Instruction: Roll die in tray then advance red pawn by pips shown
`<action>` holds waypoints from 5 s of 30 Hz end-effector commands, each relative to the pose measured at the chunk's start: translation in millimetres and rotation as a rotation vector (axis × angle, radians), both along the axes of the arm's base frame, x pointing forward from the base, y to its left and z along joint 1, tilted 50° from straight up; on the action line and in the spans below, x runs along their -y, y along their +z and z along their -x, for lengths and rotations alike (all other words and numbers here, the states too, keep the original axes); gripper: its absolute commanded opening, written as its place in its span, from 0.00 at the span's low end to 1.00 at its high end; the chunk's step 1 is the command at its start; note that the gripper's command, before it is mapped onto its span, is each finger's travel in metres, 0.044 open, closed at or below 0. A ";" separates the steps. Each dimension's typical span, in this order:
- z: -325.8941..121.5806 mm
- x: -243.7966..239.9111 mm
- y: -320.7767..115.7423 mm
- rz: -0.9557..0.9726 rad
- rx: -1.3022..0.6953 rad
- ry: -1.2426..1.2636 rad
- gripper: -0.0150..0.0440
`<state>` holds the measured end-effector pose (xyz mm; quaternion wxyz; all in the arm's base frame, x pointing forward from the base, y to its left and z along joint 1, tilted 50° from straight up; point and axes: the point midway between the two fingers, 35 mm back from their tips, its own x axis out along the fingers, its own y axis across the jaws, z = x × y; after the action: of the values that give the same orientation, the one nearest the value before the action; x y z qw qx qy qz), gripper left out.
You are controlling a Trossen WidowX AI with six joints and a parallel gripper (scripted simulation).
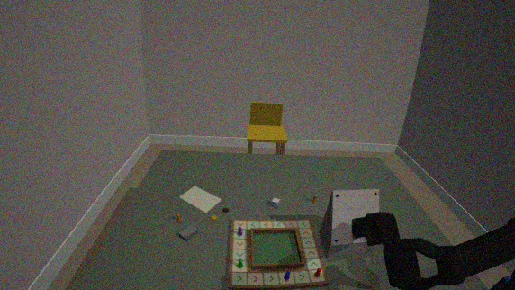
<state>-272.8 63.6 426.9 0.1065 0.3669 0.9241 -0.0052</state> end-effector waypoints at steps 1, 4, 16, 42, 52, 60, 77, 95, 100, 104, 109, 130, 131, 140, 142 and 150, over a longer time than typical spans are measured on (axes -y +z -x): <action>0.8 0.9 -0.5 0.002 0.000 0.003 0.89; 12.1 15.1 -7.9 0.034 0.001 0.049 0.75; 70.8 165.0 -92.7 0.374 0.103 0.389 0.72; -61.2 421.9 -287.4 0.756 0.714 0.651 0.72; -206.0 467.2 -385.7 0.752 1.054 0.533 0.72; -329.5 448.5 -462.6 0.646 1.263 0.308 0.72; -517.1 253.3 -592.1 0.172 1.074 -0.324 0.72; -520.2 222.1 -616.2 0.131 1.008 -0.369 0.72; -520.9 216.9 -620.9 0.131 1.008 -0.369 0.72; -521.4 212.1 -625.3 0.130 1.008 -0.369 0.72; -522.0 205.9 -630.6 0.130 1.009 -0.370 0.72; -522.3 197.9 -637.2 0.129 1.009 -0.370 0.37; -522.3 197.9 -637.2 0.129 1.009 -0.370 0.33; -522.7 242.2 -601.5 0.135 1.008 -0.368 0.25; -521.3 253.5 -590.8 0.136 1.008 -0.368 0.25; -512.6 288.0 -553.1 0.134 1.006 -0.367 0.25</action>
<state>243.0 -217.1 -135.6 0.5582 0.4739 0.6749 0.0912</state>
